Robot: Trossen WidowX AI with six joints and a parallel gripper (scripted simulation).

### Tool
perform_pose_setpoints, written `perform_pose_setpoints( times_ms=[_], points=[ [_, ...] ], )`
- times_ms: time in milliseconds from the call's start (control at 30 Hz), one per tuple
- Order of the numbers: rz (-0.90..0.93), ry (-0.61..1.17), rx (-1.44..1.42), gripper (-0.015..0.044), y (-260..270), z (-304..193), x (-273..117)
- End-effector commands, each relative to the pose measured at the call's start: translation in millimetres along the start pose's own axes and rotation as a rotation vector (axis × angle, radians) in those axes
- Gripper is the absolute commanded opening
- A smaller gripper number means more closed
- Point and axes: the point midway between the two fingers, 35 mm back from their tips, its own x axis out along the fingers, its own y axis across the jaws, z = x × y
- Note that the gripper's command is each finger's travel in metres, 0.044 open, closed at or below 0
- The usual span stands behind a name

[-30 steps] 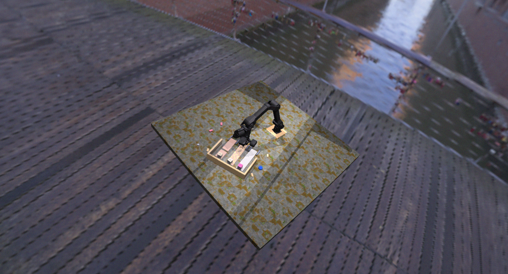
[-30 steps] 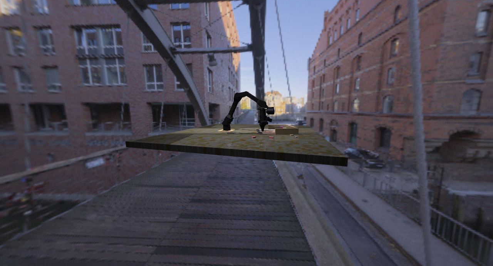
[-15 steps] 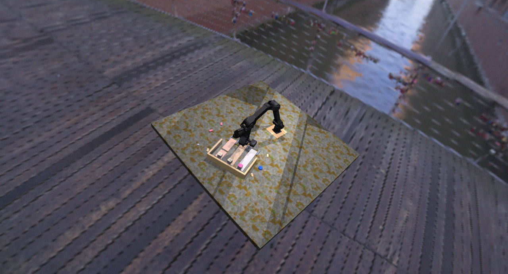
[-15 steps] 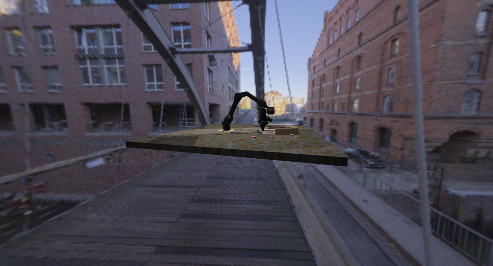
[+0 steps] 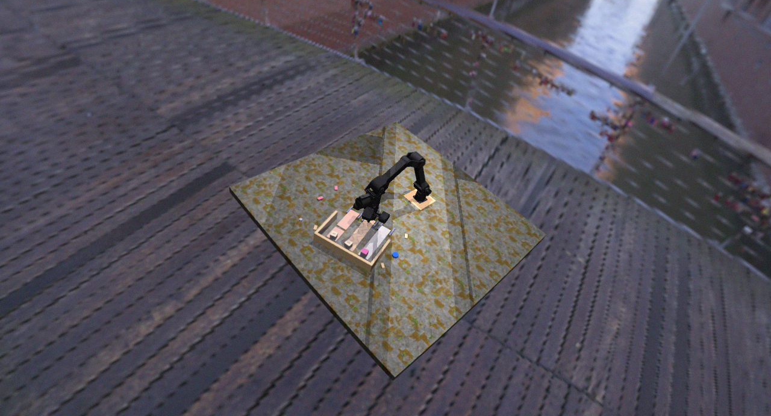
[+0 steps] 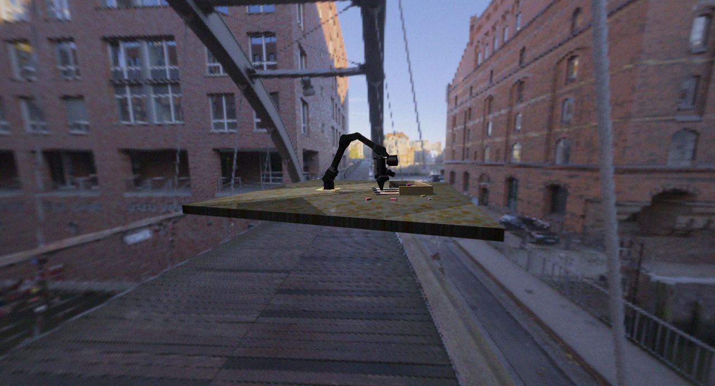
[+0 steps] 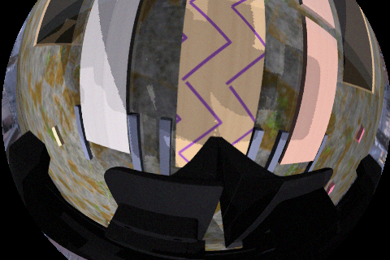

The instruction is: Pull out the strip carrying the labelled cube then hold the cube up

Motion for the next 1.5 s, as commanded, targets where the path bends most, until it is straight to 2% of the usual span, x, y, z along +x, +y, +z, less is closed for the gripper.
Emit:
perform_pose_setpoints(
  times_ms=[0,1467],
  points=[
    [0.008,0.015,0.0,0.0,0.6,-8.8,4.4],
    [0.008,0.02,0.0,0.0,2.4,-76.9,6.5]
  ],
)
